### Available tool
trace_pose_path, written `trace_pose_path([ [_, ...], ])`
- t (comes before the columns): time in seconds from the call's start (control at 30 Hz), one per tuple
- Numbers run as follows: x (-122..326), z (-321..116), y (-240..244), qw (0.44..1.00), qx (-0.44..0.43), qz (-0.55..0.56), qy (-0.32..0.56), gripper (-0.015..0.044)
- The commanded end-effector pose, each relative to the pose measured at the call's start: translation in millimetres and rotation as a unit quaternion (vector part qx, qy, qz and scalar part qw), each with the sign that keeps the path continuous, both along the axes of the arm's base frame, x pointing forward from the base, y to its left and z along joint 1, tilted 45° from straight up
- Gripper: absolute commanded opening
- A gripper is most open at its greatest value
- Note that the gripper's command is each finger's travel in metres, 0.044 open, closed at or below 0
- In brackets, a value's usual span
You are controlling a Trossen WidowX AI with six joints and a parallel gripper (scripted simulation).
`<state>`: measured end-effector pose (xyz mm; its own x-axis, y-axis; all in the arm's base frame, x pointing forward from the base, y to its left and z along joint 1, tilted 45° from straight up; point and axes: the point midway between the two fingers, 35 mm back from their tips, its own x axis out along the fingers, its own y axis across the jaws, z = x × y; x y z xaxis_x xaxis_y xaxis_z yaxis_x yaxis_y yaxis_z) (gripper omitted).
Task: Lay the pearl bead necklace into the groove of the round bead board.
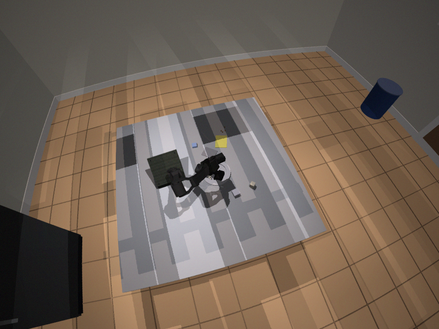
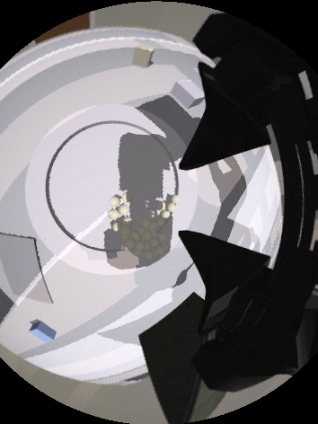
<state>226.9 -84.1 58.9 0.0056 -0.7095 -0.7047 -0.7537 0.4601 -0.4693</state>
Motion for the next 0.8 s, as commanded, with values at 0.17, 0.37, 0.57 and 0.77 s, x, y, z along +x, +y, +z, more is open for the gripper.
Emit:
trace_pose_path([
  [0.17, 2.1, 8.6, 9.4, 0.88, 0.007, -0.334, -0.338, 0.012],
  [0.37, 2.2, 12.2, 13.1, 0.756, 0.008, -0.461, -0.464, 0.012],
  [0.57, 2.1, 14.7, 15.7, 0.635, 0.009, -0.545, -0.548, 0.012],
  [0.77, 2.1, 16.0, 17.0, 0.554, 0.009, -0.587, -0.59, 0.012],
])
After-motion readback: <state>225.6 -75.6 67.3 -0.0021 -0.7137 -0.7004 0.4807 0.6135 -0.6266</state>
